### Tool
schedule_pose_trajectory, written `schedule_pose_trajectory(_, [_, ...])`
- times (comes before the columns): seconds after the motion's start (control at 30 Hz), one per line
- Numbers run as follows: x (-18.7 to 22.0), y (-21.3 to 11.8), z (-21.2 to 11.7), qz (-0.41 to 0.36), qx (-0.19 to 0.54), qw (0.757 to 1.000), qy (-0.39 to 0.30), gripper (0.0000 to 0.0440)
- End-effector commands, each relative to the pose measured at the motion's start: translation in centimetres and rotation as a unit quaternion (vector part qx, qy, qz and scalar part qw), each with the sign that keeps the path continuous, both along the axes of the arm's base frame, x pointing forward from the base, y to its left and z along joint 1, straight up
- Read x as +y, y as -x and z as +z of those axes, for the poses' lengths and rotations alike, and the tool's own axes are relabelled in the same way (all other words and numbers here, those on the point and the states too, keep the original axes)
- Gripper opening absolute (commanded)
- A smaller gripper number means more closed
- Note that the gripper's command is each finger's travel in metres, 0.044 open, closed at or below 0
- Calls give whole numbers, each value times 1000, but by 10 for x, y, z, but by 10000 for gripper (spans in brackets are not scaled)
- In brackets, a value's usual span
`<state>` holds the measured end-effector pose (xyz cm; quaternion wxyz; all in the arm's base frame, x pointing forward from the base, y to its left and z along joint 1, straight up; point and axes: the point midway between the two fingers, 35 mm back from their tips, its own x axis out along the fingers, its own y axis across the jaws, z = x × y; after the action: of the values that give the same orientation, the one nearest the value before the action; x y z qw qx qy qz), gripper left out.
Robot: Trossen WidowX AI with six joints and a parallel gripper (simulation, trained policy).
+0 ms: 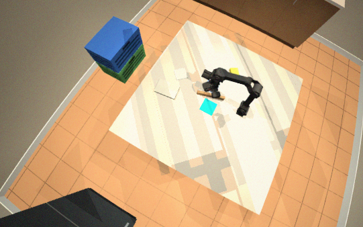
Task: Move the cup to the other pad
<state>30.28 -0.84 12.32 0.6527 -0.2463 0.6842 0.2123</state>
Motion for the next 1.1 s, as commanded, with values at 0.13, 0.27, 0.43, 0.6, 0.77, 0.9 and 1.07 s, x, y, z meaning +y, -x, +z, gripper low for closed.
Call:
schedule_pose_trajectory(0.13, [25, -2, 7, 22, -24, 999, -5, 2])
schedule_pose_trajectory(0.27, [38, -2, 8, 36, -33, 999, -7, 3])
schedule_pose_trajectory(0.43, [56, 0, 8, 54, -42, 998, -9, 3])
schedule_pose_trajectory(0.6, [73, 4, 6, 70, -49, 996, -11, 1])
schedule_pose_trajectory(0.77, [89, 9, 2, 84, -56, 995, -14, 0])
schedule_pose_trajectory(0.9, [101, 13, -3, 94, -59, 994, -16, 0])
schedule_pose_trajectory(1.07, [112, 21, -11, 102, -63, 993, -17, 0])
